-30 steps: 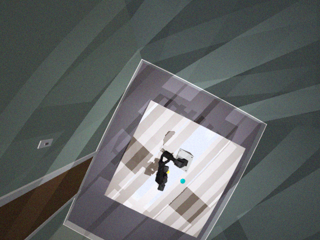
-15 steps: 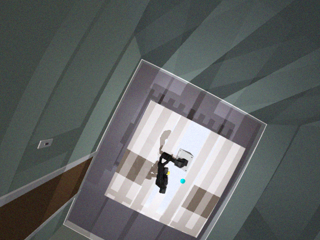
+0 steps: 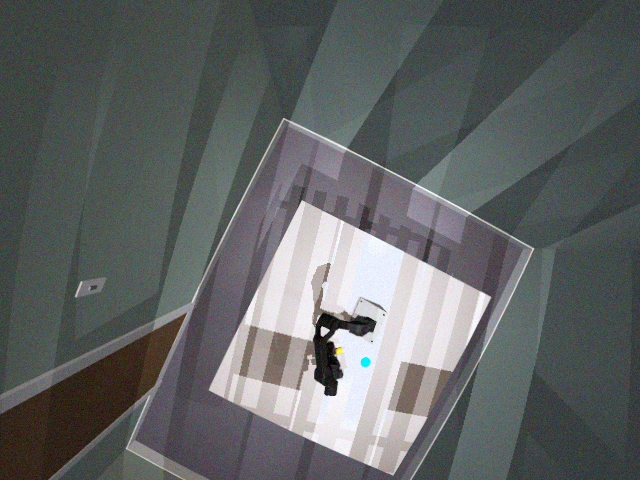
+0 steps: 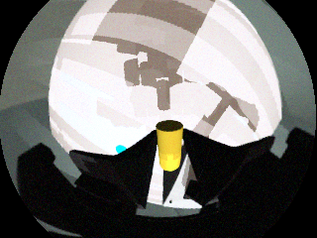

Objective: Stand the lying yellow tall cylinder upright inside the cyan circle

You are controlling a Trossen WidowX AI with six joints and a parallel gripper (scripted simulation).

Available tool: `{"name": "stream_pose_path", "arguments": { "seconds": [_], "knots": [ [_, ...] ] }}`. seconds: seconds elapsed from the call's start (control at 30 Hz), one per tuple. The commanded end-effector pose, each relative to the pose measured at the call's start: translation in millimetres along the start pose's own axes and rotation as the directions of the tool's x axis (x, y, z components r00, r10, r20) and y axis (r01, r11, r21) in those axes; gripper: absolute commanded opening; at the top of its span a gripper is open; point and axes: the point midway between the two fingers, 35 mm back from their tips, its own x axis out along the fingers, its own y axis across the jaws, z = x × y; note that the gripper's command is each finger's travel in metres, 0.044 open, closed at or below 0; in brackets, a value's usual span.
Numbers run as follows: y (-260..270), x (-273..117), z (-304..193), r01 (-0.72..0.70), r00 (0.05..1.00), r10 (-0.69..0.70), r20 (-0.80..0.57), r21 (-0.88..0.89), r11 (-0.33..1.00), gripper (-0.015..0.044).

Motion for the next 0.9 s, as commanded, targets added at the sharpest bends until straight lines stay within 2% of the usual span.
{"name": "stream_pose_path", "arguments": {
  "seconds": [0.0, 0.43, 0.87],
  "knots": [
    [13, -4, -1, -0.016, 1.000, 0.016, -0.001, -0.093, 0.996, 0.0105],
    [49, -9, -16, -0.027, 1.000, 0.025, -0.010, -0.410, 0.912, 0.0105],
    [84, -13, -37, -0.031, 1.000, 0.027, -0.016, -0.682, 0.730, 0.0105]
  ]
}}
